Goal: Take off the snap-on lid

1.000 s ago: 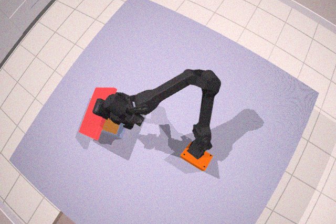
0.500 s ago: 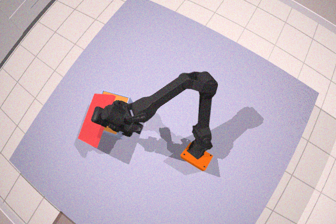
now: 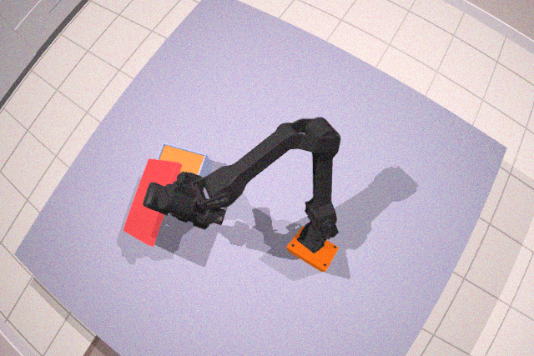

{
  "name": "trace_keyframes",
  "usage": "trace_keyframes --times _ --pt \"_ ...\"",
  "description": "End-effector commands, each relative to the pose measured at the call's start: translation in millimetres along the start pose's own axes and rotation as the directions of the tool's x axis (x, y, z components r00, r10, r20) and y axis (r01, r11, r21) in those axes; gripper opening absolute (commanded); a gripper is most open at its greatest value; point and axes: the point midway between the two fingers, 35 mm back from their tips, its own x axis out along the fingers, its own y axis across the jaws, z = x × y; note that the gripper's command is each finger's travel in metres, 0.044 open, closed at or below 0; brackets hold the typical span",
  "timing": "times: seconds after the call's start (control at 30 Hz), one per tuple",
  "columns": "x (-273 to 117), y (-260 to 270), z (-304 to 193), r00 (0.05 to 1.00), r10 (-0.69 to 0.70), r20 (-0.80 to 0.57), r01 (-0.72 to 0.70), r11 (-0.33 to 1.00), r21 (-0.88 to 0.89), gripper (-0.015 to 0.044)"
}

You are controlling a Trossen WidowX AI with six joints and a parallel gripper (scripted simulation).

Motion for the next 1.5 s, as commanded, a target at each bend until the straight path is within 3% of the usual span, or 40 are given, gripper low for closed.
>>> trace_keyframes --times 0.0,1.47 --pt "-3.6 5.3 -9.8 1.000 0.014 0.002 -0.014 1.000 0.012 0.0000" --pt "-14.1 -1.5 -97.2 1.000 0.015 -0.002 -0.015 1.000 0.015 0.0000"
